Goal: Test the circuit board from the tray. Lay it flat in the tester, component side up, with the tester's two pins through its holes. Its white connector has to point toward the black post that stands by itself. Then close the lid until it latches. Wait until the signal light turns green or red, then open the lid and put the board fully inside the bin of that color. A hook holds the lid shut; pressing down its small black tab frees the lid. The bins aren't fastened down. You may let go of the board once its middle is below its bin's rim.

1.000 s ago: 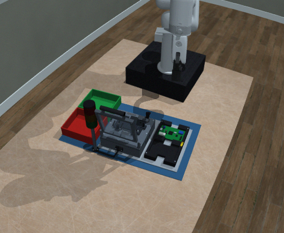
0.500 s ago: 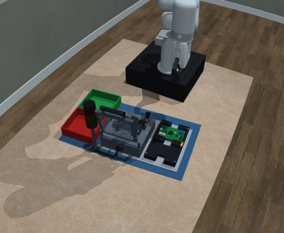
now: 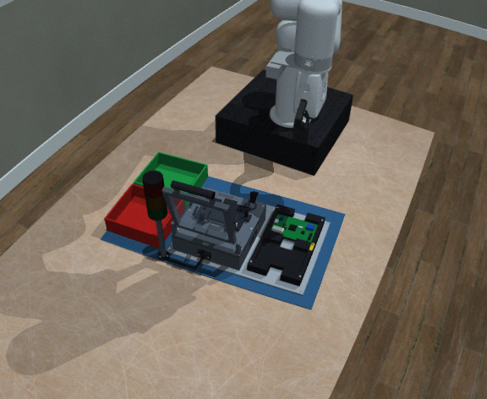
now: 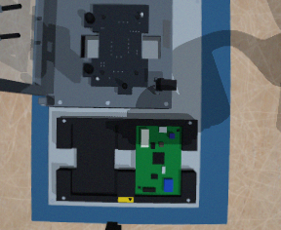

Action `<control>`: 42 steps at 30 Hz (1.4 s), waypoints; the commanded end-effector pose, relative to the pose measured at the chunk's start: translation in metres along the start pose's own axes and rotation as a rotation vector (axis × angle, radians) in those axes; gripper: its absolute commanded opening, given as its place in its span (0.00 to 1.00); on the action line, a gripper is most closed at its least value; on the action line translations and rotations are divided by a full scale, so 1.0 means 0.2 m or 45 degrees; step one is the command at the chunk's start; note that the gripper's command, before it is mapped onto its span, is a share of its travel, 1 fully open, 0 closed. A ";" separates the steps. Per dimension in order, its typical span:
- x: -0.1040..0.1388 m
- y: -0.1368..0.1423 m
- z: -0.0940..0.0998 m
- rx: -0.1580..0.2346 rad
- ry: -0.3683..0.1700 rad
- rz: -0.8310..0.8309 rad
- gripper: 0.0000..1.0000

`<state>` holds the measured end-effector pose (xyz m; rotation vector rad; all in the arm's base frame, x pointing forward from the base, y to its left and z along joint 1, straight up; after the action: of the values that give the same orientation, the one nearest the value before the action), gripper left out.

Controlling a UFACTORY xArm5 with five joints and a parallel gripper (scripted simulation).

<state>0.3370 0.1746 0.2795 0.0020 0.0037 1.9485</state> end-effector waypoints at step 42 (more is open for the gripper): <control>0.00 -0.02 -0.02 -0.004 0.000 0.000 1.00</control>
<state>0.3389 0.1761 0.2788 0.0020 0.0038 1.9483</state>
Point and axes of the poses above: the point where the finger pads meet when closed, its own z axis back along the fingers, its own y axis across the jaws, x = y × z, the point moved 5 cm from there along z, back along the fingers, and after that the axes turned 14 degrees about z, right-handed, at the moved point
